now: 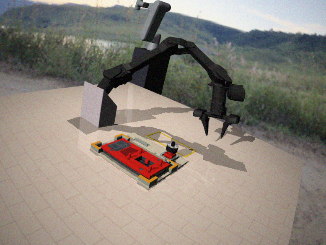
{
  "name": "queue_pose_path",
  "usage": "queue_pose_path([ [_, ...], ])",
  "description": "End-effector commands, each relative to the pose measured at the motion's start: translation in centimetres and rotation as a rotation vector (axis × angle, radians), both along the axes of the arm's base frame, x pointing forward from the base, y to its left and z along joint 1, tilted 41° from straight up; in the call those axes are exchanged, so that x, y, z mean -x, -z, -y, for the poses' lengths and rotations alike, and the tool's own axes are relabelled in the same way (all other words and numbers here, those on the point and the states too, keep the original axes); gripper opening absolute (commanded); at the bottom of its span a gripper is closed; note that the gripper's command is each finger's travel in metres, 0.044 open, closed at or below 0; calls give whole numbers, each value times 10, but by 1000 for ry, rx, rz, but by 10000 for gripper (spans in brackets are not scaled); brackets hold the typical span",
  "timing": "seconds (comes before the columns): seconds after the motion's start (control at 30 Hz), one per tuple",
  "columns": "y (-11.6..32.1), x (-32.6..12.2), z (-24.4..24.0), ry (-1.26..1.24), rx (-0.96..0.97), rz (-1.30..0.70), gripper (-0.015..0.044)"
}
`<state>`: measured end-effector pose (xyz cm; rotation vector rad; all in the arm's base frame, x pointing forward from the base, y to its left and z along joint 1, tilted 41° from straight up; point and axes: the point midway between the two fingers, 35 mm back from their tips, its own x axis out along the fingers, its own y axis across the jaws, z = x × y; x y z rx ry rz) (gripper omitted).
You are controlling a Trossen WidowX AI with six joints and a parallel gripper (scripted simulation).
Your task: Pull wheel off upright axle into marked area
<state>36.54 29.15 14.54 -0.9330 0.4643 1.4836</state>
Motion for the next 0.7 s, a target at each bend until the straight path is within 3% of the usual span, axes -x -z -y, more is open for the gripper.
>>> queue_pose_path([
  [0.0, 26, -7, 43, 211, 20, -217, 300],
  [0.43, 100, 19, 204, 1152, 34, -1151, 300],
  [0.67, 103, 22, 211, 1202, 32, -1203, 300],
])
